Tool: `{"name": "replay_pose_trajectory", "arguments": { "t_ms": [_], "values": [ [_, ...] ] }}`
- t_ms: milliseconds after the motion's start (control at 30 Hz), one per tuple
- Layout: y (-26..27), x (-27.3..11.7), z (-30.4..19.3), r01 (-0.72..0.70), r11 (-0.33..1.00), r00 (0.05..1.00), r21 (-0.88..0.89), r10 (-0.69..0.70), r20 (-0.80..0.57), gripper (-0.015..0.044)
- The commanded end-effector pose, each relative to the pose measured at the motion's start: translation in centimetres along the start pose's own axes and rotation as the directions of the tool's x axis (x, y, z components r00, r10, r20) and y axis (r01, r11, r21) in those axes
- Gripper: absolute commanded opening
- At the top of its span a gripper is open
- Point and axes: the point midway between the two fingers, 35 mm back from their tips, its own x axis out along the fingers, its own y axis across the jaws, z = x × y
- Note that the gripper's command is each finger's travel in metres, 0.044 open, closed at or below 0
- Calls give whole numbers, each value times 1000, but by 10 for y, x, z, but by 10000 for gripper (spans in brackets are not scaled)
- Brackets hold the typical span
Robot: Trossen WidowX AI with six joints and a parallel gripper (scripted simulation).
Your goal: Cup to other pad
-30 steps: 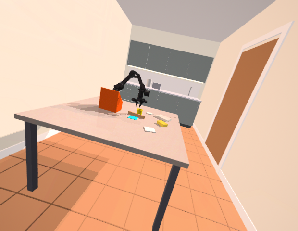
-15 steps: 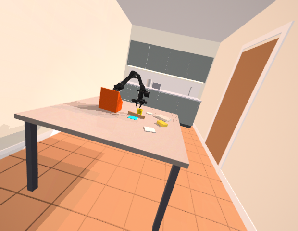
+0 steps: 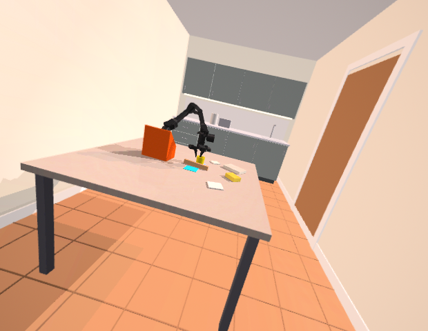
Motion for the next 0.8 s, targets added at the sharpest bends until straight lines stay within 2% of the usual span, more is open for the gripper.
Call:
{"name": "replay_pose_trajectory", "arguments": {
  "t_ms": [0, 567, 767],
  "values": [
    [-2, 8, -1, 5, 1000, 1000, 4, -5, 0, 166],
    [-3, 28, -2, 4, 1000, 1000, 5, -4, -3, 166],
    [-3, 26, -3, 2, 1000, 1000, 2, -2, -6, 127]
  ]
}}
